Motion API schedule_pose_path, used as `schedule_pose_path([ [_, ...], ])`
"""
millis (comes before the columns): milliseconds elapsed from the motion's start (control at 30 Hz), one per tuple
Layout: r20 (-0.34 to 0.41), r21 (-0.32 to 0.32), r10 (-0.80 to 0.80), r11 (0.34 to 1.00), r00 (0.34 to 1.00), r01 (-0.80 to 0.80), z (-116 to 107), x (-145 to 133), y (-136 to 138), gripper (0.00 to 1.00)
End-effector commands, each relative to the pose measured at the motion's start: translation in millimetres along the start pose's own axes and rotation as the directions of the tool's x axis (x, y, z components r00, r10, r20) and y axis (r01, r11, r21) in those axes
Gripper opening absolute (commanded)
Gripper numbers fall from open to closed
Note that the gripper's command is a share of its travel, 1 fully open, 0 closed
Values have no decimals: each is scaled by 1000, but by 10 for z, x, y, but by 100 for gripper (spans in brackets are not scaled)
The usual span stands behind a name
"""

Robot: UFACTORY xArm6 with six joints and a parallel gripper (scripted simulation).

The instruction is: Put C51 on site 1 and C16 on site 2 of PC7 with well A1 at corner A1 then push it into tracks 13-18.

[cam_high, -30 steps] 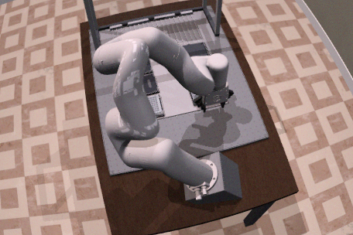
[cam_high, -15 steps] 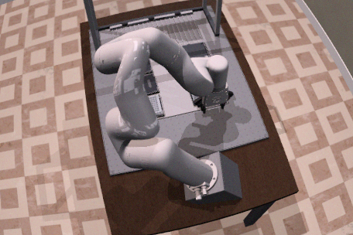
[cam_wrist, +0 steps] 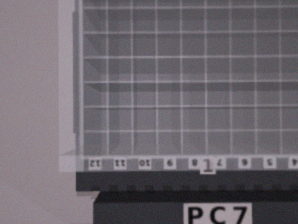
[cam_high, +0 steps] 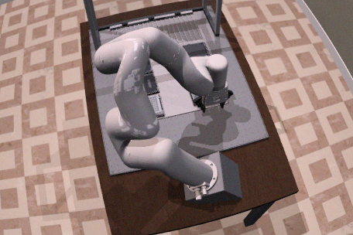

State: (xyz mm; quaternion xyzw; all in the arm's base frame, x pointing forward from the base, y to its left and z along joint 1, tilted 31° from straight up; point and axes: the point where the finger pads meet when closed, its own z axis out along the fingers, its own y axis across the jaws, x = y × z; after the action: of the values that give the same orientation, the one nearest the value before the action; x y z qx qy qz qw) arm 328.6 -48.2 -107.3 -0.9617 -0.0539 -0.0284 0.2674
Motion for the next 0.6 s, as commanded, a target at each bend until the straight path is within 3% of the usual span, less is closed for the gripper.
schedule_pose_path([
  [0, -2, -2, -1, 1000, 1000, 1, -9, 49, 6, 82],
  [567, -3, -2, -1, 1000, 1000, 1, -10, 200, 6, 82],
])
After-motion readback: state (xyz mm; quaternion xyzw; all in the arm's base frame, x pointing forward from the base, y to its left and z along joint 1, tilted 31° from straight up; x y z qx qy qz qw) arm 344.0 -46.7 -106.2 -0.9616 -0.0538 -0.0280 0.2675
